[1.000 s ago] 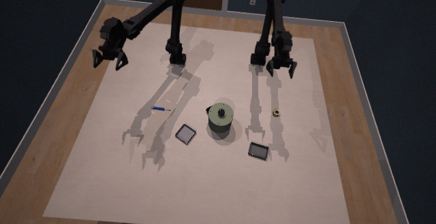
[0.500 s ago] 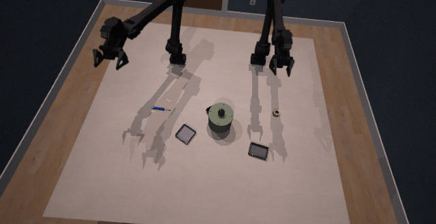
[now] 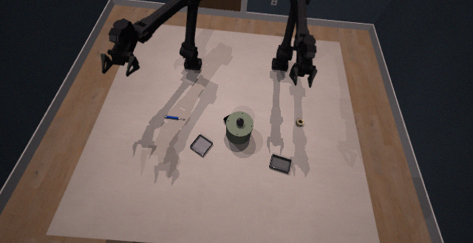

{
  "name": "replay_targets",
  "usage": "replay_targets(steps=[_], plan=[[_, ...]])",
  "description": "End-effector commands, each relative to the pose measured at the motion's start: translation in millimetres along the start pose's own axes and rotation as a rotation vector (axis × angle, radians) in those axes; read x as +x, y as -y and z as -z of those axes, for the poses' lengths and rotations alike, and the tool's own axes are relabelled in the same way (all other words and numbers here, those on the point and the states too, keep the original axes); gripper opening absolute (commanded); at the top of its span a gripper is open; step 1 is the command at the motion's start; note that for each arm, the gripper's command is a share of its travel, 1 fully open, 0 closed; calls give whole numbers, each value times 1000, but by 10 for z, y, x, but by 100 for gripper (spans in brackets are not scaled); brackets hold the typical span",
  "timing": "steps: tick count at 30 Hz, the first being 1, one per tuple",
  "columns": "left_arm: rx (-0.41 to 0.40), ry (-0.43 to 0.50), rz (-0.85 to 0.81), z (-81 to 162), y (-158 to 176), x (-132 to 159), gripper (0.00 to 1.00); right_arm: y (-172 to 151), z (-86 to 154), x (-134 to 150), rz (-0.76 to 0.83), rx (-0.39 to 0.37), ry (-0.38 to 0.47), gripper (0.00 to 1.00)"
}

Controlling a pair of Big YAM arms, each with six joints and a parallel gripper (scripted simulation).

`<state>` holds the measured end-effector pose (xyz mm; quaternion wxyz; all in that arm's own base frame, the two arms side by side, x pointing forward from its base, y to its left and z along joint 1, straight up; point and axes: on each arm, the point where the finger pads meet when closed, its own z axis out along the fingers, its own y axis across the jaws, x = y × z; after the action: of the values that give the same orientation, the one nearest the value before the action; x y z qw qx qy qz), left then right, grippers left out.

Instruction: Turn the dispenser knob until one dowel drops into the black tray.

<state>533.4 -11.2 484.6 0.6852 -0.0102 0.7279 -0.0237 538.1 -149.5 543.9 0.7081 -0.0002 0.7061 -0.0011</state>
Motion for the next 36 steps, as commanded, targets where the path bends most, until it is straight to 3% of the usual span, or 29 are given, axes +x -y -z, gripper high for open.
replay_targets(steps=[1, 6, 17, 19, 26, 34, 36], plan=[[24, -19, 63, -165, 155, -196, 69, -67, 40, -219, 15, -10, 32, 100], [35, -122, 135, -376, 288, -24, 69, -67, 40, -219, 15, -10, 32, 100], [23, -512, 363, -966, 933, 690, 69, -67, 40, -219, 15, -10, 32, 100], [23, -512, 363, -966, 933, 690, 69, -67, 40, -219, 15, -10, 32, 100], [-44, -763, 459, -1163, 1378, 1236, 69, -67, 40, -219, 15, -10, 32, 100], [-177, -1033, 532, -1202, 1870, 1870, 69, -67, 40, -219, 15, -10, 32, 100], [-177, -1033, 532, -1202, 1870, 1870, 69, -67, 40, -219, 15, -10, 32, 100]])
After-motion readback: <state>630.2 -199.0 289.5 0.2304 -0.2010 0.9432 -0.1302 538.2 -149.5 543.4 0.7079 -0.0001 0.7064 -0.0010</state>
